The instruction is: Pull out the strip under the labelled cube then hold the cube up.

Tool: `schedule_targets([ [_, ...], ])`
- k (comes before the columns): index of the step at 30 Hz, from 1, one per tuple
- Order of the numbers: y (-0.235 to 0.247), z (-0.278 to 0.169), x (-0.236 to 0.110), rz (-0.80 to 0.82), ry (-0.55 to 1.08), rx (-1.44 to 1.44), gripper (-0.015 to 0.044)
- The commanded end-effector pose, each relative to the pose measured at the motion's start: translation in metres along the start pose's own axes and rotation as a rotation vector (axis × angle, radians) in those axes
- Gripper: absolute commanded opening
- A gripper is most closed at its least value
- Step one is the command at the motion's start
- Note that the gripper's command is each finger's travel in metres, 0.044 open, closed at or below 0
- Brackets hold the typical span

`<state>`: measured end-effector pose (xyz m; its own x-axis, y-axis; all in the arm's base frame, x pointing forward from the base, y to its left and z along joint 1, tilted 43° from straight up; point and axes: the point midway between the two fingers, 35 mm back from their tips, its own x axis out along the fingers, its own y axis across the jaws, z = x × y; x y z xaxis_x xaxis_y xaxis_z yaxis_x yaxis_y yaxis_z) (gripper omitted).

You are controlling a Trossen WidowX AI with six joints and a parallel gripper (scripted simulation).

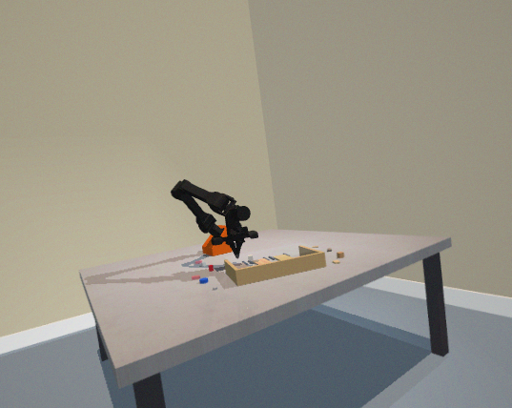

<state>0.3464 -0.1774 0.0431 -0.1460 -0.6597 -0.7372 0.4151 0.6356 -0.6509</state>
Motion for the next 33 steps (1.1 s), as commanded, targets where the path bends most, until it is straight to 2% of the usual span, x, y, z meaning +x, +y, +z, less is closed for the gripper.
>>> schedule_targets([
  [1, 0.000, -0.001, 0.009, -0.001, 0.004, -0.004, 0.0000],
  [13, -0.001, -0.001, 0.028, -0.003, 0.003, -0.004, 0.0000],
  [33, -0.001, -0.001, 0.028, -0.004, 0.003, -0.004, 0.0000],
])
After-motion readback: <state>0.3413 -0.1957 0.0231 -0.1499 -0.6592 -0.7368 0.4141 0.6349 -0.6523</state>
